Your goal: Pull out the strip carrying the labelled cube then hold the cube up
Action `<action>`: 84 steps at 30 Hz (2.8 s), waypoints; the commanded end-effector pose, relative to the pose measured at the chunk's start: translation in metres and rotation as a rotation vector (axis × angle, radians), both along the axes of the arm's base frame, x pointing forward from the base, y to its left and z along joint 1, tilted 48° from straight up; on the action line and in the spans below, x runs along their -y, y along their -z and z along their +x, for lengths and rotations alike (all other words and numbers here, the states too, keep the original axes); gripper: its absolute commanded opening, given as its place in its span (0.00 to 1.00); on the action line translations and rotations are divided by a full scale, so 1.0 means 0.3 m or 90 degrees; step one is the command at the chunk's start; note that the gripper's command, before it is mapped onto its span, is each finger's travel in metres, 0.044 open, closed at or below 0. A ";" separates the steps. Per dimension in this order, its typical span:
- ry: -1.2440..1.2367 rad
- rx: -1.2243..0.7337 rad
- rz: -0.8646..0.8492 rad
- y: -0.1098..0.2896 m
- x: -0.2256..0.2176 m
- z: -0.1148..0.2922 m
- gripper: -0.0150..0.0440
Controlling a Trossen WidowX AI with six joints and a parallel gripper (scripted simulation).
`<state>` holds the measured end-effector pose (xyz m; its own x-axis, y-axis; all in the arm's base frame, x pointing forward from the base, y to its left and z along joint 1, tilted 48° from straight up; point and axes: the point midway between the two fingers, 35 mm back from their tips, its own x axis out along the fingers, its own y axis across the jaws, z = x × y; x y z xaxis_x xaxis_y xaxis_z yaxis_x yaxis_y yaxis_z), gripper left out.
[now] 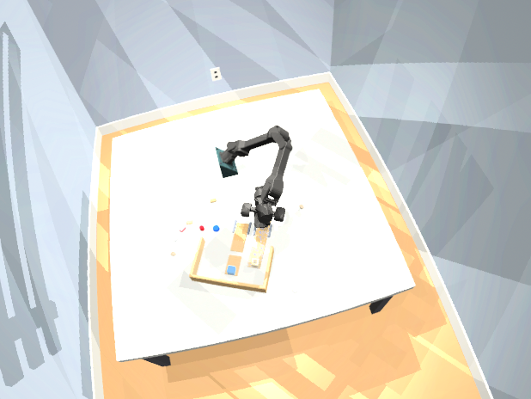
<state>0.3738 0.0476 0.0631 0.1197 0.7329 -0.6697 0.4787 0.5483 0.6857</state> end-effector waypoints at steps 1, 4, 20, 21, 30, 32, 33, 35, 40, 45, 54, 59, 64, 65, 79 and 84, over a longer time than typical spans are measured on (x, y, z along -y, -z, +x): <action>-0.006 -0.015 0.007 0.006 -0.029 -0.033 0.25; -0.006 -0.015 0.007 0.003 -0.035 -0.045 0.25; -0.006 -0.016 0.008 -0.019 -0.067 -0.118 0.25; -0.006 -0.016 0.008 -0.021 -0.069 -0.123 0.25; -0.006 -0.016 0.008 -0.034 -0.086 -0.163 0.25; -0.006 -0.016 0.008 -0.036 -0.089 -0.172 0.25; -0.006 -0.016 0.008 -0.038 -0.091 -0.176 0.25; -0.006 -0.017 0.008 -0.041 -0.095 -0.185 0.25; -0.006 -0.017 0.008 -0.048 -0.104 -0.207 0.25; -0.006 -0.017 0.008 -0.055 -0.113 -0.228 0.25; -0.006 -0.017 0.009 -0.067 -0.130 -0.267 0.25; -0.006 -0.018 0.009 -0.074 -0.139 -0.288 0.25; -0.006 -0.018 0.009 -0.081 -0.148 -0.309 0.25; -0.006 -0.018 0.009 -0.082 -0.149 -0.313 0.25; -0.006 -0.019 0.009 -0.102 -0.175 -0.373 0.25; -0.006 -0.019 0.009 -0.104 -0.177 -0.379 0.25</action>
